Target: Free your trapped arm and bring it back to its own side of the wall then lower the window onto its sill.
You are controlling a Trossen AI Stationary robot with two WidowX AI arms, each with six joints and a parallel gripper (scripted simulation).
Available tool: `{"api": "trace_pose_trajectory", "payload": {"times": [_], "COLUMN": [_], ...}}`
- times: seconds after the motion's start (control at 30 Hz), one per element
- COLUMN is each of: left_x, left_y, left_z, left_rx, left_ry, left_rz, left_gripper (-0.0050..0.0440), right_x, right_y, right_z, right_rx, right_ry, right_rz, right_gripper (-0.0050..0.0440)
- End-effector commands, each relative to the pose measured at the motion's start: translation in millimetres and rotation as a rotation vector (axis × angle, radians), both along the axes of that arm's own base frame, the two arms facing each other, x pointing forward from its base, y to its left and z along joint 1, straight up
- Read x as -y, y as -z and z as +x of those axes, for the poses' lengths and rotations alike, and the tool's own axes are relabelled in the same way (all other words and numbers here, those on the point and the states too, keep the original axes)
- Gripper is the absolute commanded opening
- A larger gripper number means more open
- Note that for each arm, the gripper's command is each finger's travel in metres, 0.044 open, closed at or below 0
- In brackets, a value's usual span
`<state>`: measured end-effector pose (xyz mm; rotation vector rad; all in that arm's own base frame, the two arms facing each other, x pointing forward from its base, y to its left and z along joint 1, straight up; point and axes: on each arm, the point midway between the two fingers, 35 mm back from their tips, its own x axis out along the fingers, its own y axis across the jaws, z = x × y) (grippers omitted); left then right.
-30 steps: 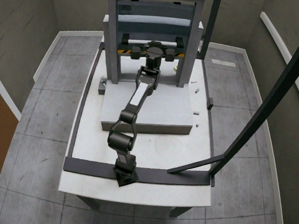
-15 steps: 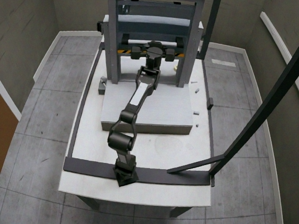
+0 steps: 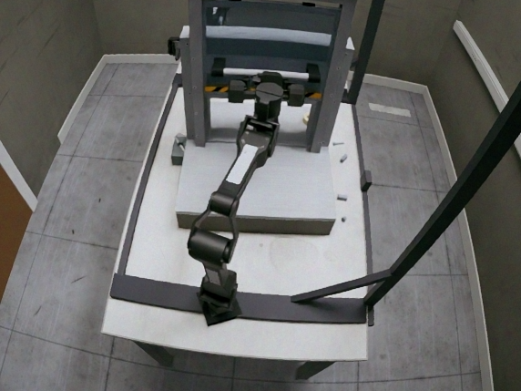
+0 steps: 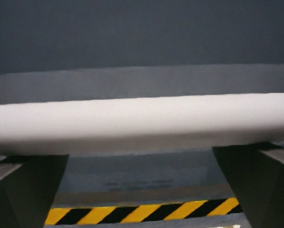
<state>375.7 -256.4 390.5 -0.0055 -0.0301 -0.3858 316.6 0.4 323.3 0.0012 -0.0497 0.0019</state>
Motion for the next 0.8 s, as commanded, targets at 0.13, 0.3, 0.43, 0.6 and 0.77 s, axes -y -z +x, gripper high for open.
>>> {"api": "trace_pose_trajectory", "payload": {"times": [0.13, 0.3, 0.43, 0.6, 0.77], "left_x": [-11.0, -12.2, -13.2, -13.8, -13.1], "left_y": [-40.8, -27.5, -33.0, -31.9, -10.7], "left_z": [-16.5, -15.6, -16.9, -17.1, -16.7], "left_rx": [0.119, 0.124, 0.123, 0.128, 0.098], "left_ry": [0.015, 0.012, 0.003, -0.002, -0.002], "left_rz": [-0.103, -0.108, -0.106, -0.103, -0.097], "left_gripper": [0.0400, 0.0400, 0.0400, 0.0400, 0.0400], "right_x": [-0.4, -0.5, -0.5, -0.5, -0.5], "right_y": [-9.8, -11.7, -11.6, -11.6, -11.6], "right_z": [-2.8, -2.9, -2.9, -2.9, -2.9], "right_rx": [0.025, 0.029, 0.029, 0.029, 0.029], "right_ry": [0.001, 0.001, 0.001, 0.001, 0.001], "right_rz": [-0.002, -0.002, -0.002, -0.002, -0.002], "right_gripper": [0.0400, 0.0400, 0.0400, 0.0400, 0.0400]}}
